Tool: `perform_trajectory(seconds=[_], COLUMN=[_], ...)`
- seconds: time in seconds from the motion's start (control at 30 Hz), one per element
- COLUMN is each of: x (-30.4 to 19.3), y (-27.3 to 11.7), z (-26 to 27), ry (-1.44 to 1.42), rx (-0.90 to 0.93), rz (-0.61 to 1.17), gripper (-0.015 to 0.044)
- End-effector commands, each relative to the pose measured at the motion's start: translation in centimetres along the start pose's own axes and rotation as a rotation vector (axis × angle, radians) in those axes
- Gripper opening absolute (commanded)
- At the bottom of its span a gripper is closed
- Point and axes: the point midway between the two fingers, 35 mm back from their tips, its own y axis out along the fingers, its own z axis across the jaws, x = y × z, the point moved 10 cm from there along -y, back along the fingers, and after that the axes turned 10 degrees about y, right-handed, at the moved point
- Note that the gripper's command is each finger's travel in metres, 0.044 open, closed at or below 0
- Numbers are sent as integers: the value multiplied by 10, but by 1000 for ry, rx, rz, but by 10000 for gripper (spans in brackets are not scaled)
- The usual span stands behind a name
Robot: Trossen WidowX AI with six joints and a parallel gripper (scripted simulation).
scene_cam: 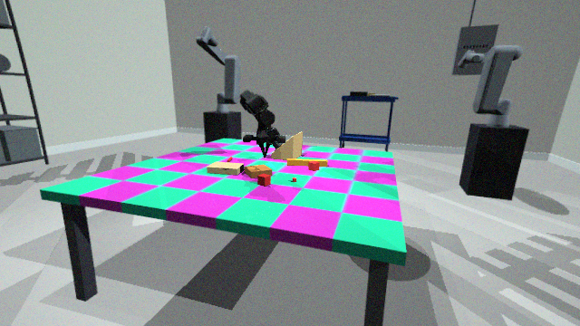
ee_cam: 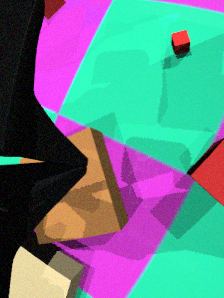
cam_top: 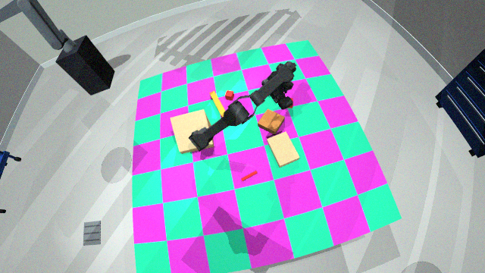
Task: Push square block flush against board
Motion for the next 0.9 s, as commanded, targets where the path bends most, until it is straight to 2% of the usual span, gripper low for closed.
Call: perform_trajectory(seconds=[0.0,0.33,0.6,0.77,0.87], x=[12,37,39,39,39], y=[12,34,38,88,90], z=[-7,-26,-27,-28,-28], ry=[-133,-465,-487,-487,-487], rx=[-9,-15,-16,-18,-18], rz=[11,17,18,18,18], gripper=[0,0,0,0,0])
